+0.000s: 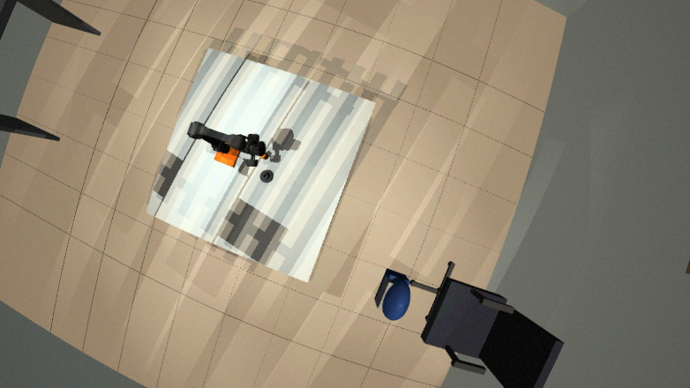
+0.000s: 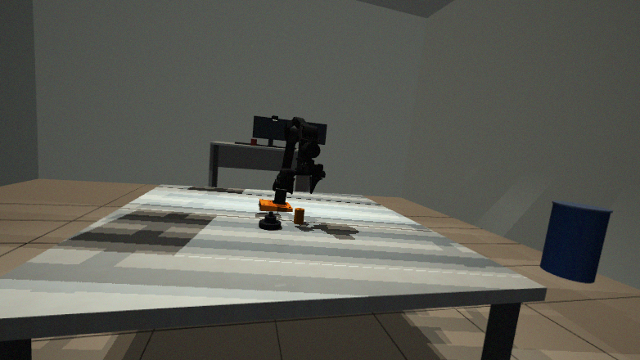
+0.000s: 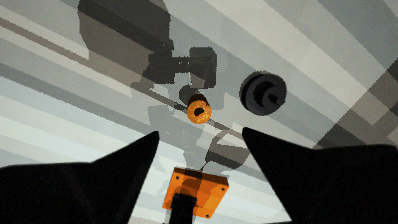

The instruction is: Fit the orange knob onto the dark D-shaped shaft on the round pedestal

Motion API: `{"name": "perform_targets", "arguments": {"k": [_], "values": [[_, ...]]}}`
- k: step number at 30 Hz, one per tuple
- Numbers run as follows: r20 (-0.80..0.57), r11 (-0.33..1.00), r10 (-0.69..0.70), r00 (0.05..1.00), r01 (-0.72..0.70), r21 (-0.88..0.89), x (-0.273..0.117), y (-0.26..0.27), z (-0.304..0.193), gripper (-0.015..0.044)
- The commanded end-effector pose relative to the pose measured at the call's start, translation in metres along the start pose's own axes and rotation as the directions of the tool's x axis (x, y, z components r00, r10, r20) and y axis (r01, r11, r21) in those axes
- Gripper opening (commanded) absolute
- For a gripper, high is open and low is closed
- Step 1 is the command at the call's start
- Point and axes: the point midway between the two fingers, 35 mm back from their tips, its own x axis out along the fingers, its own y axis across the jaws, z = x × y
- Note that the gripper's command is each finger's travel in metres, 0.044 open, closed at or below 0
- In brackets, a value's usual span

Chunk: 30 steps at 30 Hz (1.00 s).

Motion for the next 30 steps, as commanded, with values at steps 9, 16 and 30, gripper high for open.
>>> {"name": "perform_targets", "arguments": {"k": [9,16,30], "values": [[0.002,0.967,-0.009,1.0,0.008,0.256,0.0,-0.001,0.0,0.044],[0.002,0.967,-0.009,1.0,0.008,0.256,0.033,-0.001,0.0,0.044],[0.002,0.967,-0.008,1.0,0.008,0.256,0.054,-0.002,0.001,0.044]]}}
